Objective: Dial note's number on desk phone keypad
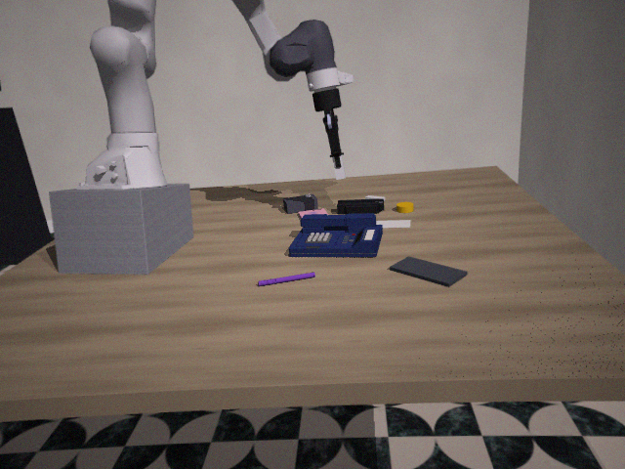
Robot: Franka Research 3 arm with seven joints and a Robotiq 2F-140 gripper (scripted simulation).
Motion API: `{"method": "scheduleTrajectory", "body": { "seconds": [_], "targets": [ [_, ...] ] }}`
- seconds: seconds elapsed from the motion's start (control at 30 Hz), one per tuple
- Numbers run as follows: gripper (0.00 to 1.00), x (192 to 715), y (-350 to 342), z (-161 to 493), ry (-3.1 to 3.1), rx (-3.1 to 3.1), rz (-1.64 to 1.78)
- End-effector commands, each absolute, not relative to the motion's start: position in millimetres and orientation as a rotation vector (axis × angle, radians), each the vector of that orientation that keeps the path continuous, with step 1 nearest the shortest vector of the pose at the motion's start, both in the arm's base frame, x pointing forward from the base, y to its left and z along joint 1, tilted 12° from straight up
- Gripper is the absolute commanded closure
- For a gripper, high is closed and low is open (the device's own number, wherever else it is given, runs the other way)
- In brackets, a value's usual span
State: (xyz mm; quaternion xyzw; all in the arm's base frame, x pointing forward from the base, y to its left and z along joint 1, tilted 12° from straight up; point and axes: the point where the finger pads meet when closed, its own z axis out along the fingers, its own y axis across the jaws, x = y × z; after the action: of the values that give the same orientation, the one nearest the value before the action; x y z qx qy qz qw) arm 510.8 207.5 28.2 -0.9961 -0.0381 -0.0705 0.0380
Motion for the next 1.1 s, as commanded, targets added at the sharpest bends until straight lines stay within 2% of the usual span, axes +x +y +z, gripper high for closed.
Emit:
{"method": "scheduleTrajectory", "body": {
  "seconds": [0.0,0.63,1.07],
  "targets": [
    [1.00,521.3,206.0,26.3,0.027,-3.069,-0.331],
    [1.00,525.0,203.2,32.4,0.108,-3.024,-0.640],
    [1.00,517.8,228.5,74.1,0.140,-2.842,-0.879]
  ]
}}
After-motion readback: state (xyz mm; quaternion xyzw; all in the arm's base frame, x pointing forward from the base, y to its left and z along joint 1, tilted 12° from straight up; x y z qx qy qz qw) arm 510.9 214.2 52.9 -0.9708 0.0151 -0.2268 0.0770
